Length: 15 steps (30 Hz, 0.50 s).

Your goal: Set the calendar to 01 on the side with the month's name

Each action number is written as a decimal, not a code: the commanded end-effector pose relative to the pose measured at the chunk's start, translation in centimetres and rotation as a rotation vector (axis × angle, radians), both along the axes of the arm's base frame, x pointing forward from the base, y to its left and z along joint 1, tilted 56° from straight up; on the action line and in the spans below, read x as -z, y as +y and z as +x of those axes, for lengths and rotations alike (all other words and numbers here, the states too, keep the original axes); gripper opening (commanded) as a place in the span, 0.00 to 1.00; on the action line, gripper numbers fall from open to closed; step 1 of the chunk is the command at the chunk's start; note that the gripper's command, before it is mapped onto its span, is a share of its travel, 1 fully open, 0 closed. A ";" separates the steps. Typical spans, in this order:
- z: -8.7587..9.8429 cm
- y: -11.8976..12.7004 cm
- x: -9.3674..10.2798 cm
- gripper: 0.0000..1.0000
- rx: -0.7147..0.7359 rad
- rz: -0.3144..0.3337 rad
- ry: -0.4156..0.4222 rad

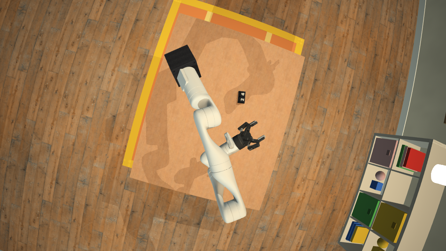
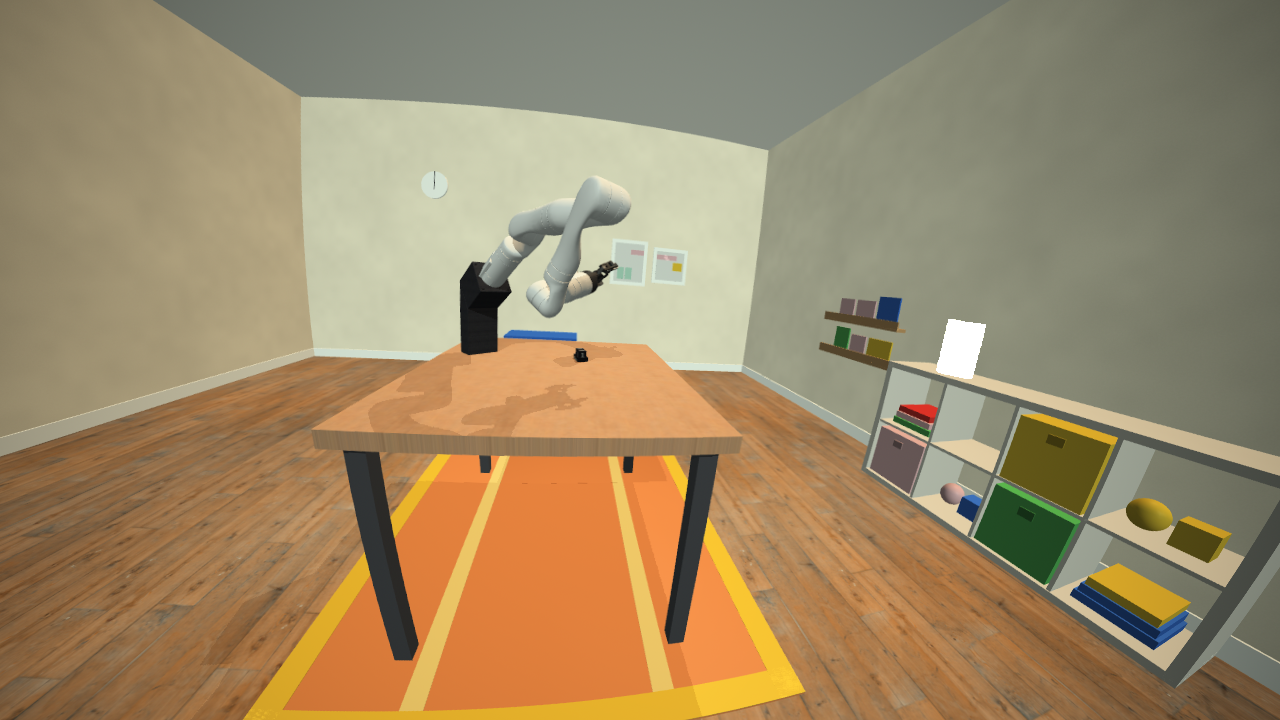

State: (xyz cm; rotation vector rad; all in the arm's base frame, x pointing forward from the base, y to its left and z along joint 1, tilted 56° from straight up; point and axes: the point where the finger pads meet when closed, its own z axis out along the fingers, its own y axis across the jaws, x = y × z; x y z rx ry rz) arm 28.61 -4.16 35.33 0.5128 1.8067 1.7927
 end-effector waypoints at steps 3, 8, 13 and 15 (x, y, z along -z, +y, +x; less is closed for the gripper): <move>-0.4 2.3 1.8 1.00 -0.139 -0.037 0.087; -0.8 3.2 2.9 1.00 -0.203 -0.061 0.139; -0.8 3.2 2.9 1.00 -0.203 -0.061 0.139; -0.8 3.2 2.9 1.00 -0.203 -0.061 0.139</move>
